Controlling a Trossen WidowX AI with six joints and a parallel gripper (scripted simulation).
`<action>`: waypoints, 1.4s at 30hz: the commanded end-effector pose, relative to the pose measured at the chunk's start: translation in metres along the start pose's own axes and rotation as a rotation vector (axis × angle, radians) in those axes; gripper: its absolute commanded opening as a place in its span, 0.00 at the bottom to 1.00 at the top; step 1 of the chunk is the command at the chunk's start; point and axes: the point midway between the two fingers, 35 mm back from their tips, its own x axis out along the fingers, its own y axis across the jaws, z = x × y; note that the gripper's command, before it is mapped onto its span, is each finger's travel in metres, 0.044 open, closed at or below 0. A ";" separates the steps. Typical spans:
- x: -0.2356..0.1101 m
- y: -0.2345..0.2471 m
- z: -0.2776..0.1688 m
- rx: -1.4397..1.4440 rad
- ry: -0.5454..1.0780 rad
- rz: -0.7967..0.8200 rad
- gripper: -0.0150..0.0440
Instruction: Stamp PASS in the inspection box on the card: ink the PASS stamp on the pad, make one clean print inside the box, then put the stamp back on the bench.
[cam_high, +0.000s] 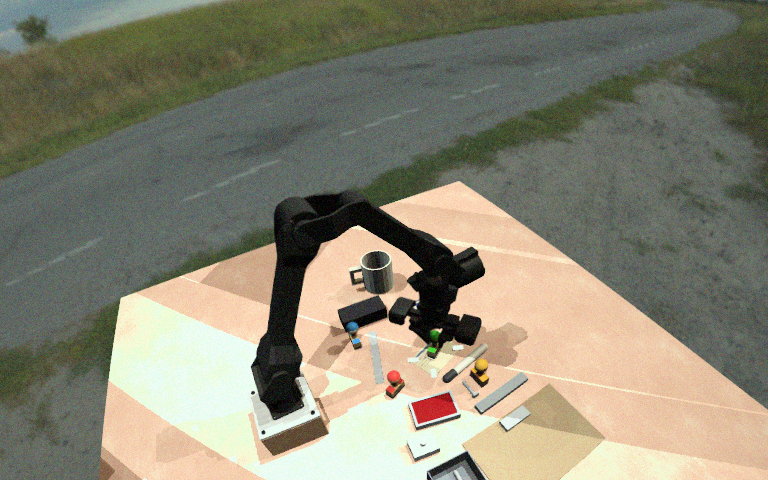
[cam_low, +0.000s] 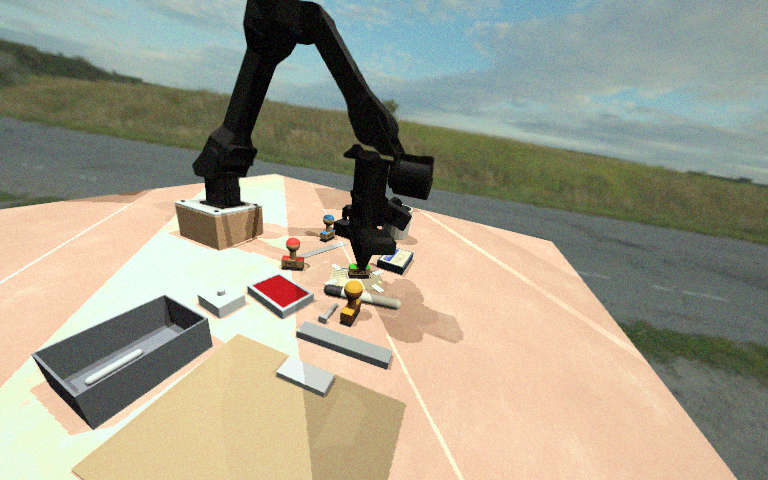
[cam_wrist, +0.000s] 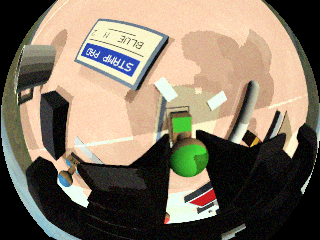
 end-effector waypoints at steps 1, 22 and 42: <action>0.003 0.001 0.000 0.003 -0.002 0.004 0.25; 0.002 0.001 0.001 0.003 -0.002 0.004 0.25; -0.008 0.000 0.001 0.003 -0.002 0.004 0.25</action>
